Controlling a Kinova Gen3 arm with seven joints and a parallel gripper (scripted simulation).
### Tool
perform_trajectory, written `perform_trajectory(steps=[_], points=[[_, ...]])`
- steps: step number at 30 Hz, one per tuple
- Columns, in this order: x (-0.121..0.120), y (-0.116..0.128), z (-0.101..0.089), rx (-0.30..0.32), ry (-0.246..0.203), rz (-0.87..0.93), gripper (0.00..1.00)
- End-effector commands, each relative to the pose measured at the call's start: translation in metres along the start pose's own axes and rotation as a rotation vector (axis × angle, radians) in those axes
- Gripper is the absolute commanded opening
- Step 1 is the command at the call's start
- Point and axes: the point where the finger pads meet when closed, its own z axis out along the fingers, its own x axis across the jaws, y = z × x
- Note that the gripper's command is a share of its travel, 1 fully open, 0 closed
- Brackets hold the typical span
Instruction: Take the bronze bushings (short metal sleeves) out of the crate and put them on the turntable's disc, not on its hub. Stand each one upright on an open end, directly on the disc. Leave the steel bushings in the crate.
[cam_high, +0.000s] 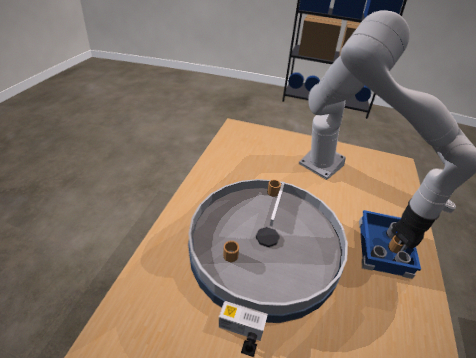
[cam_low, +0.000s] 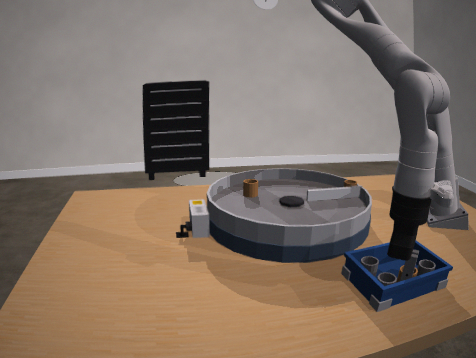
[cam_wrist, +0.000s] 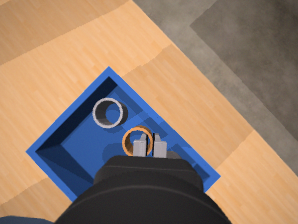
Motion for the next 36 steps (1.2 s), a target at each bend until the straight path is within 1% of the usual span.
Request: perform_trajectory(steps=[1,29,36], points=[[0.0006,-0.0001,-0.0007,0.0,0.002,0.0,0.0],[0.0006,-0.0001,-0.001,0.0,0.002,0.0,0.0],[0.0005,-0.0001,-0.0095,0.0,0.002,0.0,0.0]])
